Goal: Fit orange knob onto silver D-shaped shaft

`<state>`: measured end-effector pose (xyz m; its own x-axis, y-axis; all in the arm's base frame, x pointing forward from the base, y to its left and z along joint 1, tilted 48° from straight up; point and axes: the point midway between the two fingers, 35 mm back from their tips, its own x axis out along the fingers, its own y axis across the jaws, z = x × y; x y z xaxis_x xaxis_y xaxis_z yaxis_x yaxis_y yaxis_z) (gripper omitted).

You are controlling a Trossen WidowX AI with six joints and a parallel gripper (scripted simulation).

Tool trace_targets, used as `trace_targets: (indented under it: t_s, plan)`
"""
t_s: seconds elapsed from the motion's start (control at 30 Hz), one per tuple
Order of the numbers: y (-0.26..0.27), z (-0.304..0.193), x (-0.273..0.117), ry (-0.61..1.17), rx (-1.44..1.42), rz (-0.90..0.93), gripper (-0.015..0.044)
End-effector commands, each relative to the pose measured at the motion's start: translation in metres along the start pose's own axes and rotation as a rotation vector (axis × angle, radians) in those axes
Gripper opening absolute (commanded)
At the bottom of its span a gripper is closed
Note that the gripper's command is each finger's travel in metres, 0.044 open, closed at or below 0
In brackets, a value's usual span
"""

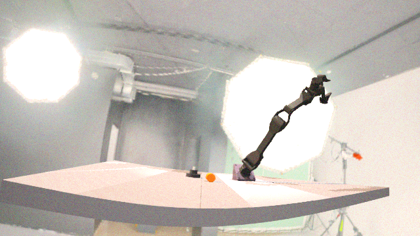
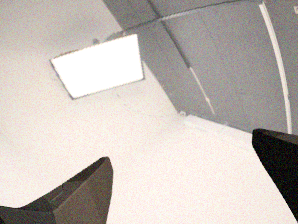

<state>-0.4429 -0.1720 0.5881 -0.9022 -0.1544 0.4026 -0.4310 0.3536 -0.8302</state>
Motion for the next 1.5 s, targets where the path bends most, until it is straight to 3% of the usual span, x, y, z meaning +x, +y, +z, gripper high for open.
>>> trace_targets:
  t_s: [0.0, 0.33, 0.63, 0.83, 1.0, 1.23, 1.47]
  plan:
    - [0.0, 0.002, 0.0, -0.006, 0.006, 0.002, 0.0426]
    - [-0.019, 0.154, -0.057, -0.396, 0.398, 0.154, 0.044]
    - [-0.065, 0.281, -0.173, -0.816, 0.755, 0.357, 0.044]
    - [-0.078, 0.336, -0.273, -1.032, 0.93, 0.622, 0.044]
    - [-0.09, 0.361, -0.364, -1.182, 1.021, 0.879, 0.044]
    - [-0.112, 0.354, -0.496, -1.359, 1.056, 1.265, 0.044]
    - [-0.104, 0.323, -0.626, -1.356, 0.935, 1.752, 0.044]
